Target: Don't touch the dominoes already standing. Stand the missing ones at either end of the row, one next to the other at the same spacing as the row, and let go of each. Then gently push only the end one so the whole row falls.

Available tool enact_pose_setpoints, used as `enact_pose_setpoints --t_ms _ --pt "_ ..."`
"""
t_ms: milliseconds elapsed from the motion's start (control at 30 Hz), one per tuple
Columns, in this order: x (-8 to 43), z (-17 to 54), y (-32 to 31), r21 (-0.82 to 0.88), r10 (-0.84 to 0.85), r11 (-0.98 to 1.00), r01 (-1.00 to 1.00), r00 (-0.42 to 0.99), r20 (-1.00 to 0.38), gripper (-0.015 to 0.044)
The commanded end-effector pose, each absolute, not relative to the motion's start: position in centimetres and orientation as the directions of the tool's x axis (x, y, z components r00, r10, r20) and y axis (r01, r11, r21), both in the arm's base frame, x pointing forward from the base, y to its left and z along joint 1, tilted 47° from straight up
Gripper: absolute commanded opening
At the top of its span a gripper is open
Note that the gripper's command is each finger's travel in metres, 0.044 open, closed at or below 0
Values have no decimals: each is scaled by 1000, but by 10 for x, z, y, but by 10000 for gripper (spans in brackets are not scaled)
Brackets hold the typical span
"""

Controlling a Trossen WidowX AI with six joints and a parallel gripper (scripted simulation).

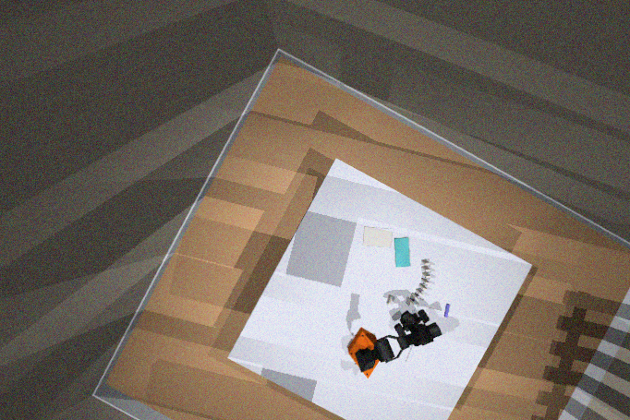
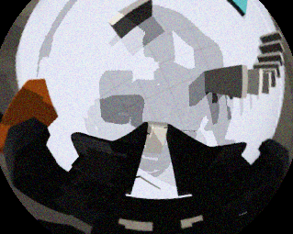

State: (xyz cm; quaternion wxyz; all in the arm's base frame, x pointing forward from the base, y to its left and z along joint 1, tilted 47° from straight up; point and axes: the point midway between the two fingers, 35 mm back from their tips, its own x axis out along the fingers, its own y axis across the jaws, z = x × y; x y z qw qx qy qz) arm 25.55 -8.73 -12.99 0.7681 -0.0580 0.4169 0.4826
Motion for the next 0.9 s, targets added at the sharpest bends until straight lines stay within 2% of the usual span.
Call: enact_pose_setpoints --t_ms 0,133,500,767,867 --pt "255 -131 -86 320 696 529 -786 187 -693 107" --pt "252 -120 -99 320 696 530 -786 187 -694 107" --pt "226 -33 -201 319 692 532 -785 185 -698 107" --pt "225 -27 -207 319 691 532 -784 184 -699 107" --pt "221 -32 -211 416 689 605 -678 185 -700 107"
